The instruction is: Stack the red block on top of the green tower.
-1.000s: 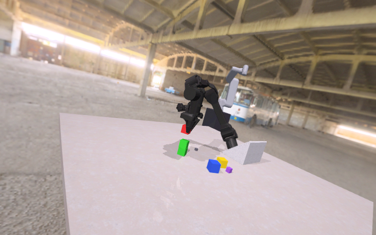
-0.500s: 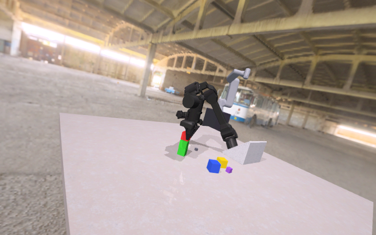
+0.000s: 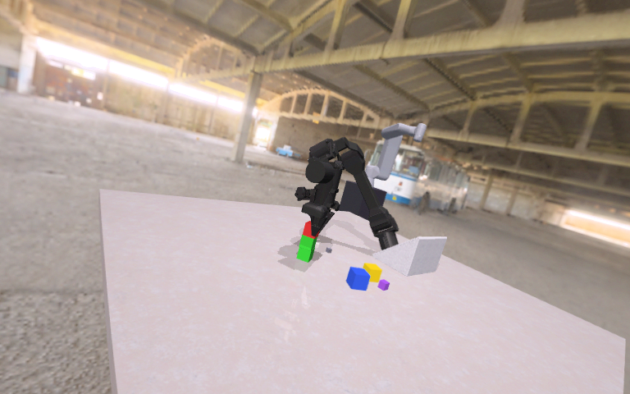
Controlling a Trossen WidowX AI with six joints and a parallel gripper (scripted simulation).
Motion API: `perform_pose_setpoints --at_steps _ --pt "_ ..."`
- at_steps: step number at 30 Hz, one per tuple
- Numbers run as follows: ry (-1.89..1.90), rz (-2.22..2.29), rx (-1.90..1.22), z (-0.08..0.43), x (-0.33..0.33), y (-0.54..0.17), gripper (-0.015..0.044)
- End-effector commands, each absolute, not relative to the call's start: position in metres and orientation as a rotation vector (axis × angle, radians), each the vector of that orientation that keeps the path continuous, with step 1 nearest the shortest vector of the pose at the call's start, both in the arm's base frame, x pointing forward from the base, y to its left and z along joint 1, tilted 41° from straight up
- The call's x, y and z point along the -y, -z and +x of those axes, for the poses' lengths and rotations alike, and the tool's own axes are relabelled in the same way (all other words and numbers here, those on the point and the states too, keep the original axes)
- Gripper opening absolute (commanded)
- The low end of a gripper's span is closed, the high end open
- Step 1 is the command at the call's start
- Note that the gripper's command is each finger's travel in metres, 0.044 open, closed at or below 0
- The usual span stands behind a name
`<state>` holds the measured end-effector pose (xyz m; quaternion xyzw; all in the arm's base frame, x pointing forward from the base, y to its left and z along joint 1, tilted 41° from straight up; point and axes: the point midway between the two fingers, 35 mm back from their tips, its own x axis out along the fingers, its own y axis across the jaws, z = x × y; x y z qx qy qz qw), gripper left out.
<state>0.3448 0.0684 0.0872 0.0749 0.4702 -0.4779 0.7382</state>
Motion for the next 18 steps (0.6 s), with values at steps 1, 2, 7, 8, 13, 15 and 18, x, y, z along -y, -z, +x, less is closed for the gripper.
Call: perform_pose_setpoints --at_steps 1,2,7,8,13,15,18 --pt "1.046 0.158 -1.028 0.3452 -0.0678 -0.0873 0.0000" --pt "1.046 0.158 -1.028 0.3452 -0.0678 -0.0873 0.0000" --pt "1.046 0.158 -1.028 0.3452 -0.0678 -0.0873 0.0000" --pt "1.046 0.158 -1.028 0.3452 -0.0678 -0.0873 0.0000" --pt "1.049 0.163 -1.032 0.3446 -0.0684 -0.0870 0.0053" --pt "1.049 0.163 -1.032 0.3446 -0.0684 -0.0870 0.0105" --pt "1.049 0.163 -1.032 0.3446 -0.0684 -0.0870 0.0184"
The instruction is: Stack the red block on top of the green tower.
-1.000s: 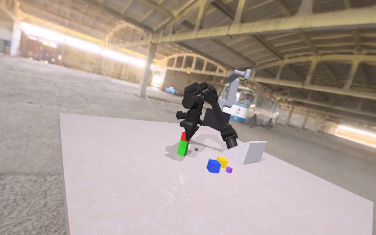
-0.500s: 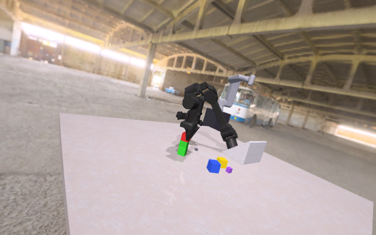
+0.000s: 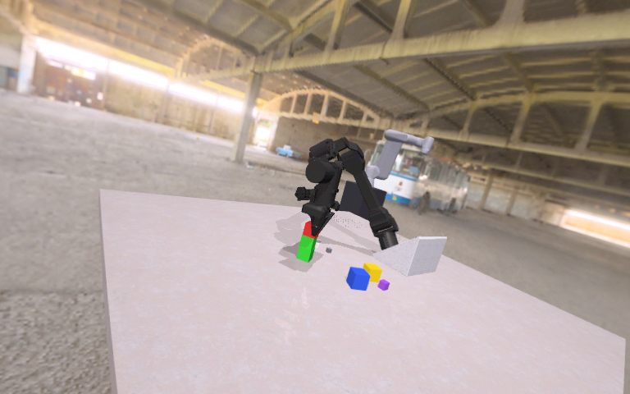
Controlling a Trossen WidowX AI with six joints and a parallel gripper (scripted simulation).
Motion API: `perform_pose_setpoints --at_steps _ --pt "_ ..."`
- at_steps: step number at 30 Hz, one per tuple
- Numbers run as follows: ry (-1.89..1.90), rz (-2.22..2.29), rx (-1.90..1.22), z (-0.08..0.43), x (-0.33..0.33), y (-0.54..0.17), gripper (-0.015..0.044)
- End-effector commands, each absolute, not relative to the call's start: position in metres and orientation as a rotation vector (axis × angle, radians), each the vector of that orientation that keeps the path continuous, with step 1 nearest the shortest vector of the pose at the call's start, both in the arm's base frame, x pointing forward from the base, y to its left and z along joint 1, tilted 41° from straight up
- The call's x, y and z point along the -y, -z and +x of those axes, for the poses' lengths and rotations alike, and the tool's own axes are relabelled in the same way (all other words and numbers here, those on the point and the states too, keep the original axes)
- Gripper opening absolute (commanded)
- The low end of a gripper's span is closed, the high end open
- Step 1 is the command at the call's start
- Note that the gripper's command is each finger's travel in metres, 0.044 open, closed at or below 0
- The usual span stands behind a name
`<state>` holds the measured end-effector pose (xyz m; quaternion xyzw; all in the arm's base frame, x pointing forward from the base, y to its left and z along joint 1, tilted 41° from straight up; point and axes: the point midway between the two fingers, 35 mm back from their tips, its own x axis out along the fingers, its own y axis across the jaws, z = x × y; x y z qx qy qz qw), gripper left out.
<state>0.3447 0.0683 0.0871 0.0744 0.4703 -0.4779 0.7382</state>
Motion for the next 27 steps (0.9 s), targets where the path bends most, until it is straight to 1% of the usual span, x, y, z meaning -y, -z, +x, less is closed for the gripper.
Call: perform_pose_setpoints --at_steps 1,10,27 --pt "1.049 0.163 -1.032 0.3446 -0.0684 -0.0870 0.0210" --pt "1.049 0.163 -1.032 0.3446 -0.0684 -0.0870 0.0440" --pt "1.049 0.163 -1.032 0.3446 -0.0684 -0.0870 0.0440"
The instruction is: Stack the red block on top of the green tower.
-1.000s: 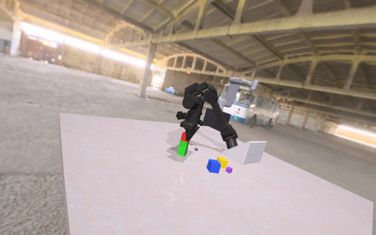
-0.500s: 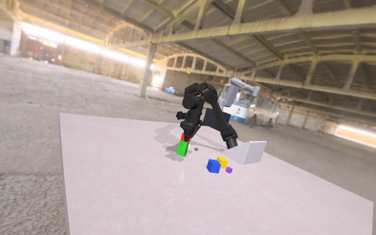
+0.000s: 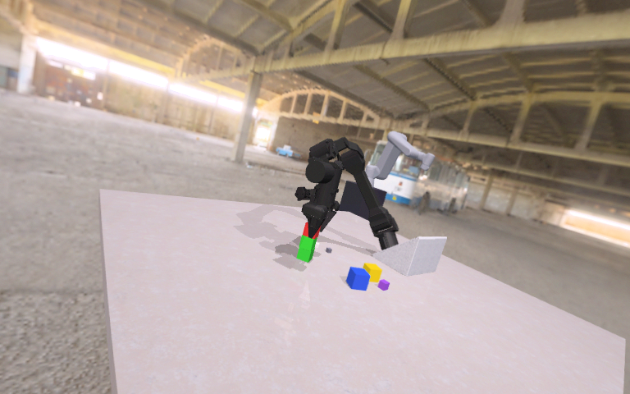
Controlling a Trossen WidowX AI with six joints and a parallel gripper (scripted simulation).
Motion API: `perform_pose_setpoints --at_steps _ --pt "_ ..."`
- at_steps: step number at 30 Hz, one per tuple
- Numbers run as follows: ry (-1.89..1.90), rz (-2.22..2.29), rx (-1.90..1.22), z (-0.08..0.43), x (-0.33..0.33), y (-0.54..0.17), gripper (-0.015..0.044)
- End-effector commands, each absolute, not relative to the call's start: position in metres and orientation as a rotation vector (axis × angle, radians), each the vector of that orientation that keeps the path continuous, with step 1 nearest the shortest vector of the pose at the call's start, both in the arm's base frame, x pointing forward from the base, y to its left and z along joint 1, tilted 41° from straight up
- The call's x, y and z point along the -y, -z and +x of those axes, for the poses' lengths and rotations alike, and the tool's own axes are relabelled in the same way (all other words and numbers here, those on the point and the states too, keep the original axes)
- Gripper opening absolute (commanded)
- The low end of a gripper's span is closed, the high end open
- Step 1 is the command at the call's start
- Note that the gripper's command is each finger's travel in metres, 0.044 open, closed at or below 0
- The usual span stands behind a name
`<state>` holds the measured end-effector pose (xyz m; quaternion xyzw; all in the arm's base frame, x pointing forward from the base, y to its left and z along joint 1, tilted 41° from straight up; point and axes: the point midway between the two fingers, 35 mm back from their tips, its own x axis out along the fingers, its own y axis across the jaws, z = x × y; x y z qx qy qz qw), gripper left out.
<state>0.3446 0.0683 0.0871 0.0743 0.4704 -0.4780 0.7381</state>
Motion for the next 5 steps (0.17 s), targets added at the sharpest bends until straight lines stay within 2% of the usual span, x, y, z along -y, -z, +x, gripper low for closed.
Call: perform_pose_setpoints --at_steps 1,5 --pt "1.049 0.163 -1.032 0.3446 -0.0684 -0.0870 0.0440" --pt "1.049 0.163 -1.032 0.3446 -0.0684 -0.0870 0.0440"
